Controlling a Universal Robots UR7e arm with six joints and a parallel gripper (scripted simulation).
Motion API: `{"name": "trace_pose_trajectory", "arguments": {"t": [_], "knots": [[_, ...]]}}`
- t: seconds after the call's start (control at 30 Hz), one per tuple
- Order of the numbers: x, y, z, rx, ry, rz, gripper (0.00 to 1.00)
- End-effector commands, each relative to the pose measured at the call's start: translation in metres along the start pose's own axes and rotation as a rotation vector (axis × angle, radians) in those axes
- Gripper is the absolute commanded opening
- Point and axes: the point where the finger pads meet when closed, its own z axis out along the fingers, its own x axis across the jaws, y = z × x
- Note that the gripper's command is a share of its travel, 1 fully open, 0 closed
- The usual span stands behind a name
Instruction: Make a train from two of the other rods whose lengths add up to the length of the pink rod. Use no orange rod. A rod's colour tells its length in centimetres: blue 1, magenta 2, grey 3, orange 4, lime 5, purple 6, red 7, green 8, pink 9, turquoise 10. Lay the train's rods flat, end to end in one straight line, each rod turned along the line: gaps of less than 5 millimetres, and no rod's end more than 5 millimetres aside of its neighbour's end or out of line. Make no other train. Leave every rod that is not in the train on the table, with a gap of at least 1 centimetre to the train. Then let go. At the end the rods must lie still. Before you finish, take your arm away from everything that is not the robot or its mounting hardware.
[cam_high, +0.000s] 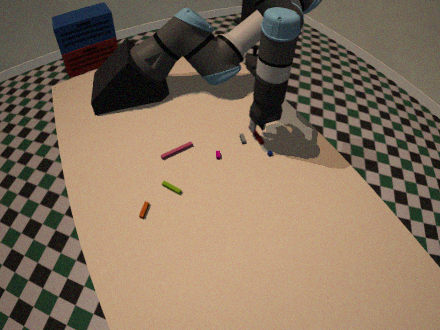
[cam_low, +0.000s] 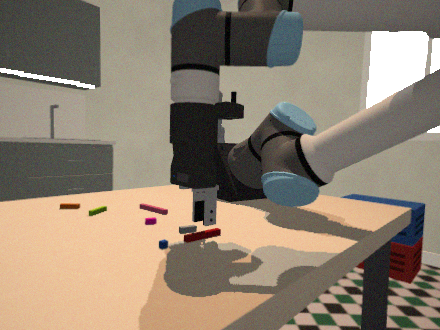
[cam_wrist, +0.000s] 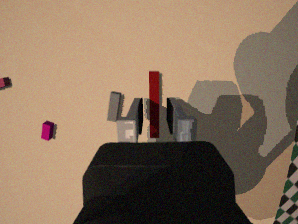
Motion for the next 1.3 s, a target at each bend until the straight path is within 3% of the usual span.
{"name": "trace_pose_trajectory", "arguments": {"t": [0.0,1.27], "knots": [[-0.0003,0.0,0.0046,0.0,0.002,0.003,0.54],[-0.0003,0.001,0.0075,-0.002,0.0,0.002,0.54]]}}
